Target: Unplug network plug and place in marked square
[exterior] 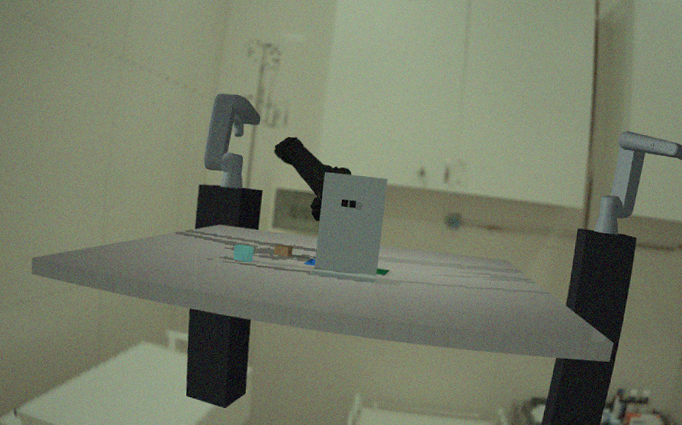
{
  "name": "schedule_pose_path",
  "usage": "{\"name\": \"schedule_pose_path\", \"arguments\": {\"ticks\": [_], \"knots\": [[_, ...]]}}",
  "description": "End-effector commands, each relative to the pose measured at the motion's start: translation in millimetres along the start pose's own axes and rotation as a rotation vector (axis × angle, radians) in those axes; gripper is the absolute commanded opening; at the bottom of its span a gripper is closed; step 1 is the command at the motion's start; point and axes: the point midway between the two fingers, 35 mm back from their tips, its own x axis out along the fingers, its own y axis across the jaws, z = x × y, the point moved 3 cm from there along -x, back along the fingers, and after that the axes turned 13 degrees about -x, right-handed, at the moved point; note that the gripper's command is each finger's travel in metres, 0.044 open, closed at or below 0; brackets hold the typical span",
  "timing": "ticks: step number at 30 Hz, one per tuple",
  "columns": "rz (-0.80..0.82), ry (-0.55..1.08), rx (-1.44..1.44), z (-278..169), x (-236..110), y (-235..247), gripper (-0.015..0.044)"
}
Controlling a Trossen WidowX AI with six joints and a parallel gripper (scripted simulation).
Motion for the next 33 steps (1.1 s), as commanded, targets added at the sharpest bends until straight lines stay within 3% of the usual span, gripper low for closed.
{"name": "schedule_pose_path", "arguments": {"ticks": [1, 33], "knots": [[-0.002, 0.004, -0.005, -1.4, 3.5, -2.4, 0.0], [-0.001, 0.002, -0.006, -4.1, 26.2, -18.8, 0.0]]}}
